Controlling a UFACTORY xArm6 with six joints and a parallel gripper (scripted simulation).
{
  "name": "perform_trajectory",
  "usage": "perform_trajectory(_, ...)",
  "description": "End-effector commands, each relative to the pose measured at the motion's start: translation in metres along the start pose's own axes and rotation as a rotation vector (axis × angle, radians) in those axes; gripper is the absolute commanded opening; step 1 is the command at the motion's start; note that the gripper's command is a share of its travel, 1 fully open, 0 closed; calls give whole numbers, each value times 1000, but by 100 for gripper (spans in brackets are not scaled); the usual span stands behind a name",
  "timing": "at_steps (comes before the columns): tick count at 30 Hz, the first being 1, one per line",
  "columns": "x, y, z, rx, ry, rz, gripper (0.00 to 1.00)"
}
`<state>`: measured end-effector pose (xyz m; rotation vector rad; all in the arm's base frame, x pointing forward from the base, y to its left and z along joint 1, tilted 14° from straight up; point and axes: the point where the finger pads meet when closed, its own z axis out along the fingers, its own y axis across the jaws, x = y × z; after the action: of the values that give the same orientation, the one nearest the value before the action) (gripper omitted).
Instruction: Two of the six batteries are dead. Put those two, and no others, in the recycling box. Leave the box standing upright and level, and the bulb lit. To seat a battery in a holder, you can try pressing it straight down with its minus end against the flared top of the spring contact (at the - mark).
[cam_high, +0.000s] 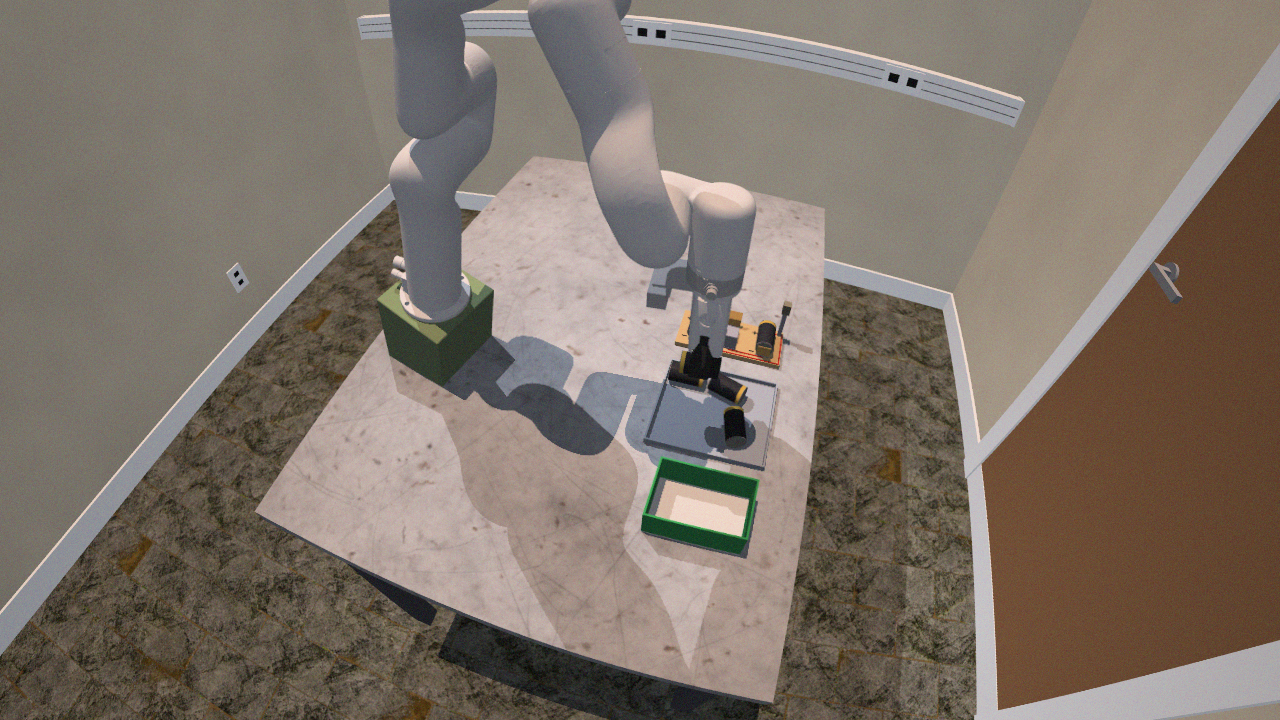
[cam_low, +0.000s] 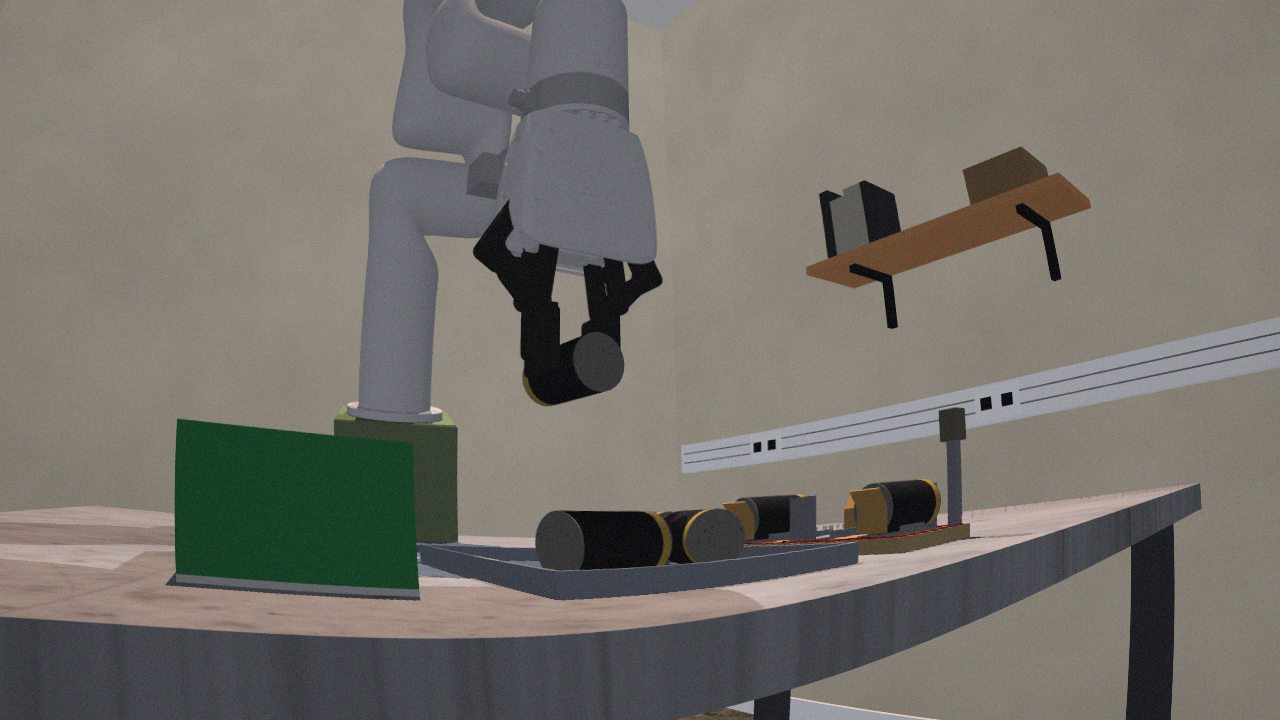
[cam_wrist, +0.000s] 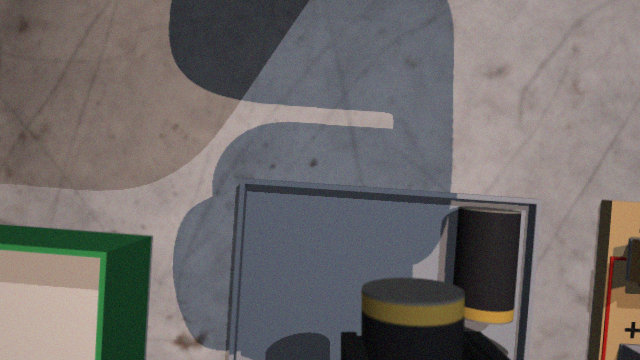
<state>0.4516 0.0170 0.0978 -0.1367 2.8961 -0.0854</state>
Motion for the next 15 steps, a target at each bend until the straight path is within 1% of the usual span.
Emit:
perform_trajectory(1,2,-1,-22,-1,6,0,28)
perform_trajectory(9,2,-1,-22,-1,6,-10,28)
perform_trajectory(15,2,-1,-22,-1,6,-65,28)
